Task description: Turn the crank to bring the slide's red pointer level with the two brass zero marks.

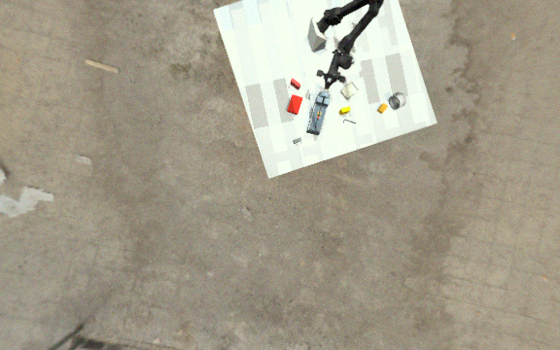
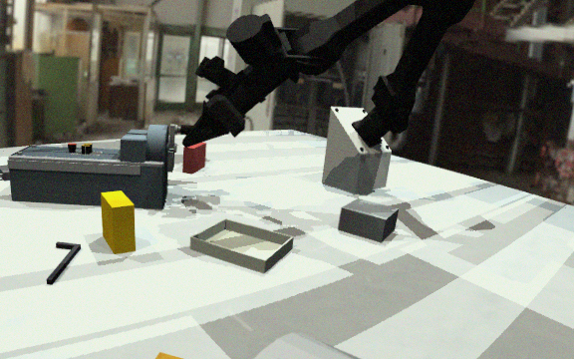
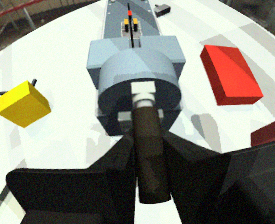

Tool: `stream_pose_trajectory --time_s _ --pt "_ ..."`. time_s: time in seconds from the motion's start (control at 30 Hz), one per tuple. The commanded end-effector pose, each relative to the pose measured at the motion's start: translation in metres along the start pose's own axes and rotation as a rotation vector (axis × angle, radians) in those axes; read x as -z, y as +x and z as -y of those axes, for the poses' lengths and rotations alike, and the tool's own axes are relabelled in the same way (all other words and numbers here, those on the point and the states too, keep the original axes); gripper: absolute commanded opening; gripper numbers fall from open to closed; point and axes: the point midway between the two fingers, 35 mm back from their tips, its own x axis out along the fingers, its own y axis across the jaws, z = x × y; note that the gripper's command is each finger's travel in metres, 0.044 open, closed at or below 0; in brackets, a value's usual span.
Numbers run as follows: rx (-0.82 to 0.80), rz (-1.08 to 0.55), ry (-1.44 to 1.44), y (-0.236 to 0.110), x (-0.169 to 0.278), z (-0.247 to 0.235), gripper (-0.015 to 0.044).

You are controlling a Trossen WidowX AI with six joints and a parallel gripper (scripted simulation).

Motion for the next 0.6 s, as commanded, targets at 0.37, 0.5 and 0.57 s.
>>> stream_pose_trajectory --time_s 0.37,0.5,0.57 --pt "0.003 0.000 0.003 0.0009 0.0012 0.0115 0.0000" --pt "0.003 0.000 0.003 0.0011 0.0013 0.0119 0.0000" --pt "0.003 0.000 0.003 0.0012 0.0014 0.0121 0.0000"
